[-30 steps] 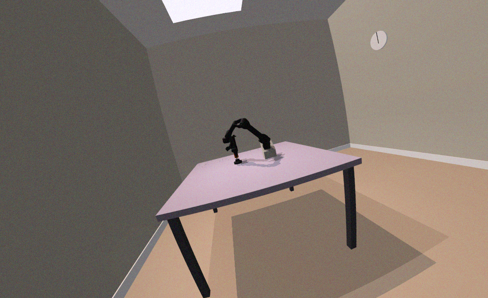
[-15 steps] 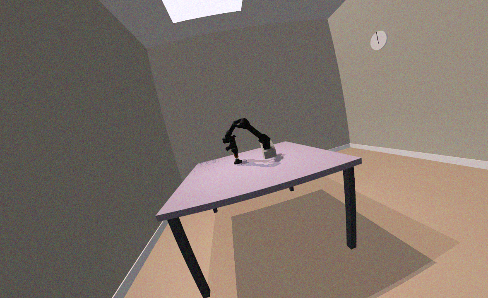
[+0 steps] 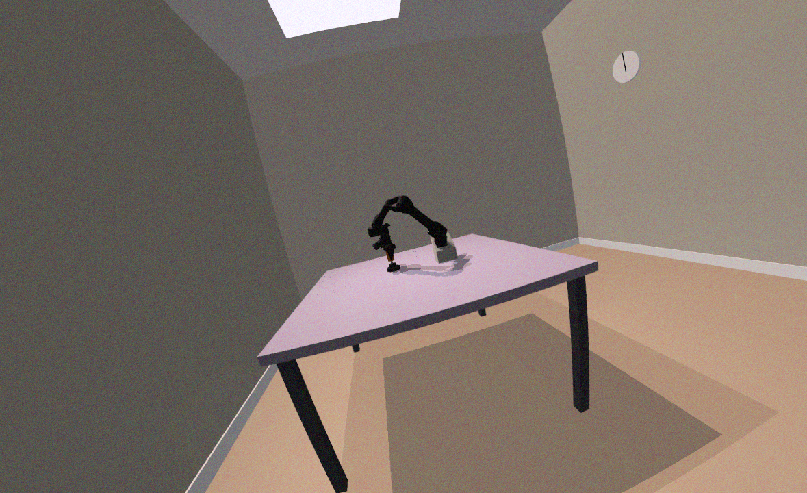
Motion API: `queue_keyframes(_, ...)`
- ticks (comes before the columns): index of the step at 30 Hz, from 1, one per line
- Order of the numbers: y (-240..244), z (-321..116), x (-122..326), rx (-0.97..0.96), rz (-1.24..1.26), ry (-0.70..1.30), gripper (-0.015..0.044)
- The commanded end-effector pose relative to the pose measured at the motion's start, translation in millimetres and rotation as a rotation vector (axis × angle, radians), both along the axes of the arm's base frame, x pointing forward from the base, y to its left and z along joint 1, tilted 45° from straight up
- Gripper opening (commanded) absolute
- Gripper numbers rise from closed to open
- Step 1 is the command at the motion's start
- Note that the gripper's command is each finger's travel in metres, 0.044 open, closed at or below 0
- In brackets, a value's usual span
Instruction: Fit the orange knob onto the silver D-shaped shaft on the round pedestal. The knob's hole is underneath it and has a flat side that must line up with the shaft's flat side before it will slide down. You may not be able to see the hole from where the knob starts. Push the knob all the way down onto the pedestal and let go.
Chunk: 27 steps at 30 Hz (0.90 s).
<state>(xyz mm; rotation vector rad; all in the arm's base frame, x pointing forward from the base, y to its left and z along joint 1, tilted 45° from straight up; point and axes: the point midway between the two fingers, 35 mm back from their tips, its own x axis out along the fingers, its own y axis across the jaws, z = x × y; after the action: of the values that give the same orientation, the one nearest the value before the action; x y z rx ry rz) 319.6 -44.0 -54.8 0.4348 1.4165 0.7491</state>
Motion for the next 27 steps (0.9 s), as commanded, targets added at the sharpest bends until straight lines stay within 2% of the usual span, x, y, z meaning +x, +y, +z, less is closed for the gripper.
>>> queue_keyframes(1, 0.9, -1.2, -0.8, 0.002, 0.023, -0.024, 0.0)
queue_keyframes(27, -1.2, 1.5, 0.9, 0.002, 0.023, -0.024, 0.0)
